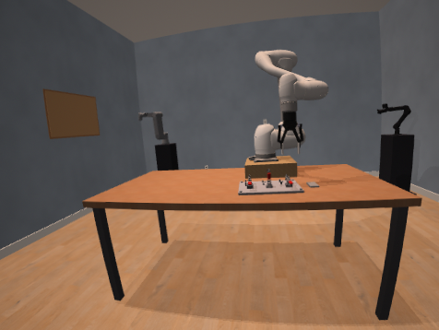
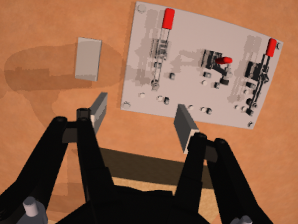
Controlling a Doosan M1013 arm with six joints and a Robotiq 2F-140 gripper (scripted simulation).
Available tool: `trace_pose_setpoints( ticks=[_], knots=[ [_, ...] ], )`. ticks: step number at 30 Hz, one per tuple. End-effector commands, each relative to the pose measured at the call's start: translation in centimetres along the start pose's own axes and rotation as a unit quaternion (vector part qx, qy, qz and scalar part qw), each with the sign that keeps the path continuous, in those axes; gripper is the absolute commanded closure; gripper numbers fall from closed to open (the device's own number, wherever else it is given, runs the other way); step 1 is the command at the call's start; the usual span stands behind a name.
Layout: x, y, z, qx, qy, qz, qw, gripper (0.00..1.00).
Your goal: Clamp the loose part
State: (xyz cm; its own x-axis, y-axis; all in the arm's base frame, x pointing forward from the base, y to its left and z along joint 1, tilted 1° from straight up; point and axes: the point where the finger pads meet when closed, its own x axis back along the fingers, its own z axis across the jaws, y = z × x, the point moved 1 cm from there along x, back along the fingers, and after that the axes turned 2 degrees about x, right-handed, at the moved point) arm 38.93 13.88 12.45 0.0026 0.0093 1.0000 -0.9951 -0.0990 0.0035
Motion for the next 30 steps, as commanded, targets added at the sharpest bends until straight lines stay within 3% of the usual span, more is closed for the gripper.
trace_pose_setpoints(
  ticks=[1,3,16,30],
  knots=[
    [-0.1,-0.9,-4.2,-0.001,0.002,0.0,1.0,0.38],
    [-0.1,-0.9,-4.2,-0.001,0.002,0.0,1.0,0.38],
    [-0.1,-2.3,-11.4,-0.001,0.002,0.0,1.0,0.38],
    [-0.1,-2.4,-12.3,-0.001,0.002,0.0,1.0,0.38]
  ],
)
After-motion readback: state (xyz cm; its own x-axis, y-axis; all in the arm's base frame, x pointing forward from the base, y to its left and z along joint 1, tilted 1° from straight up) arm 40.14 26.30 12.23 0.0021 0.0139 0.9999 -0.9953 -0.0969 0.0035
